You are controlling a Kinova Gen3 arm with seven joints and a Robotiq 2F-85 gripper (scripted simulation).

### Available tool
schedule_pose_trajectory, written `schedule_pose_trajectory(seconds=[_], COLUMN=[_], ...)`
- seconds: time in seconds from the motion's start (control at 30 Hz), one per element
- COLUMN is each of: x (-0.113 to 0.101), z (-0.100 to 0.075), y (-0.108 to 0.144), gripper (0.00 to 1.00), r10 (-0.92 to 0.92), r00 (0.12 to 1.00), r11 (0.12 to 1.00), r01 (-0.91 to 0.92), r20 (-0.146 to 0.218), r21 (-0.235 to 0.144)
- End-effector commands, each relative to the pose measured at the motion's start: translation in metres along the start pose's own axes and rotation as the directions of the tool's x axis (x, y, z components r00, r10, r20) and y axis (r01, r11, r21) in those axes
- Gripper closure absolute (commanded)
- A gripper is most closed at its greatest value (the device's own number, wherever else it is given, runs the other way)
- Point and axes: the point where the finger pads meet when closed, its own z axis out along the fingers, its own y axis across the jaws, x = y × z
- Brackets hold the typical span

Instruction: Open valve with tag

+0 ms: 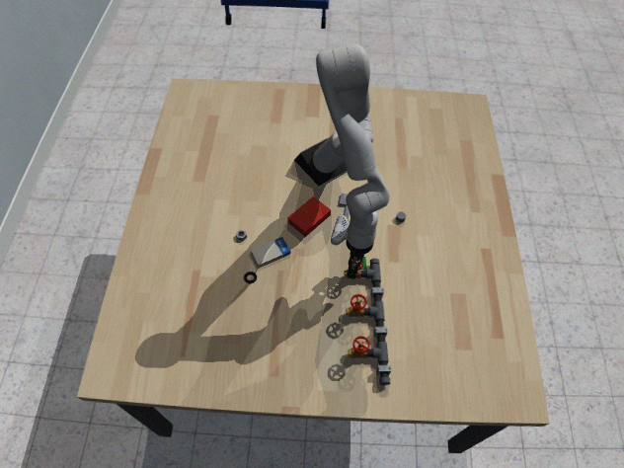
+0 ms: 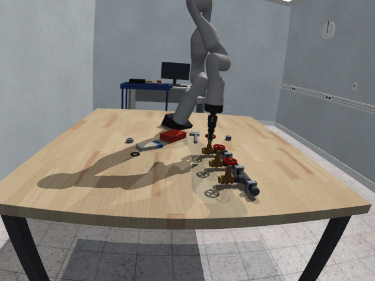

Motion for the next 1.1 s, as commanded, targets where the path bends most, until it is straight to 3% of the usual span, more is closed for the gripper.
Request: schedule_pose_trajectory(seconds=[0.0, 0.27, 0.53, 0.6, 0.8, 1.07], x=[0.0, 0.0, 0.0, 0.0, 0.0, 0.0], z=[-0.0002, -0.0001, -0.0001, -0.0001, -0.0001, -0.0001], y=[-0.0002, -0.0002, -0.0002, -0.0002, -0.0002, -0.0003], gripper=[0.0, 0.0, 0.0, 0.0, 0.0, 0.0], r10=[0.062, 0.295, 0.632, 0.632, 0.858, 0.998], r00=[0.998, 0.956, 0.775, 0.775, 0.514, 0.068], r11=[0.998, 0.956, 0.775, 0.775, 0.514, 0.068], r01=[-0.062, -0.295, -0.632, -0.632, -0.858, -0.998], r20=[-0.001, 0.0, 0.0, 0.0, 0.0, 0.002], r21=[0.001, 0.001, 0.001, 0.001, 0.001, 0.0])
